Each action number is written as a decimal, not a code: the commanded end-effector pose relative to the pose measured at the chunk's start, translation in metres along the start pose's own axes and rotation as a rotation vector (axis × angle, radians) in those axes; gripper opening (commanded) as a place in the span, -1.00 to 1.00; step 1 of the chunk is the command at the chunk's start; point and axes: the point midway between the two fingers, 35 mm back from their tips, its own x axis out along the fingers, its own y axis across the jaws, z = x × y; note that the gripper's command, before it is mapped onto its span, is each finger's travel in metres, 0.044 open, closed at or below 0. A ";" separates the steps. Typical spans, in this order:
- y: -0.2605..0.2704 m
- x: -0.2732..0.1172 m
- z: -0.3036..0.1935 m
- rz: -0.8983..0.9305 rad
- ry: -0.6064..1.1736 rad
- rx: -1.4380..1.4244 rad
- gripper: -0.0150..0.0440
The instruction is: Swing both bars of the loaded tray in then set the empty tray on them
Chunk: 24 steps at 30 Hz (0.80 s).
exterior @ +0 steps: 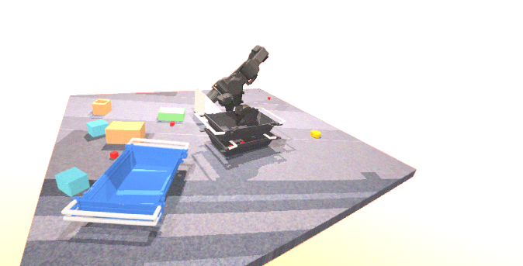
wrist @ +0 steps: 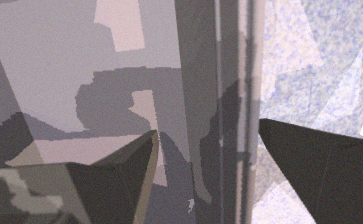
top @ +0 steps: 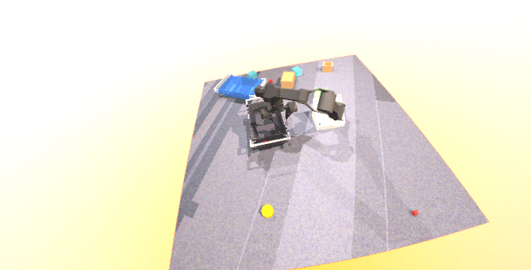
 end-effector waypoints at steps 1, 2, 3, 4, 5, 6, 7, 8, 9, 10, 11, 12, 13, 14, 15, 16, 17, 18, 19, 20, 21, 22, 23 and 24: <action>-0.001 0.000 0.000 -0.003 -0.001 -0.002 0.85; -0.001 0.000 0.000 -0.003 -0.001 -0.002 0.90; -0.001 0.000 0.000 -0.003 -0.001 -0.002 0.95; -0.001 0.000 0.000 -0.003 -0.001 -0.002 1.00; 0.000 0.000 0.000 0.000 0.000 0.000 1.00; 0.000 0.000 0.000 0.000 0.000 0.000 1.00; 0.000 0.000 0.000 0.000 0.000 0.000 1.00; 0.000 0.000 0.000 0.000 0.000 0.000 1.00; 0.000 0.000 0.000 0.000 0.000 0.000 1.00; 0.000 0.000 0.000 0.000 0.000 0.000 1.00; 0.000 -0.001 0.000 0.000 0.000 0.000 1.00; 0.000 -0.003 0.000 0.000 0.000 0.001 1.00; 0.001 -0.005 0.001 0.000 -0.001 0.003 1.00; 0.002 -0.009 0.001 0.001 -0.001 0.004 1.00; 0.002 -0.013 0.001 0.001 -0.001 0.007 1.00; 0.003 -0.018 0.002 0.001 -0.002 0.009 1.00; 0.004 -0.023 0.002 0.001 -0.002 0.012 1.00; 0.004 -0.028 0.002 0.002 -0.002 0.014 1.00; 0.004 -0.034 0.003 0.002 -0.002 0.017 1.00; 0.005 -0.040 0.003 0.002 -0.002 0.020 1.00; 0.005 -0.045 0.003 0.002 -0.002 0.022 1.00; 0.005 -0.051 0.003 0.002 -0.002 0.025 1.00; 0.005 -0.056 0.003 0.003 -0.001 0.028 1.00; 0.005 -0.062 0.003 0.003 -0.001 0.030 1.00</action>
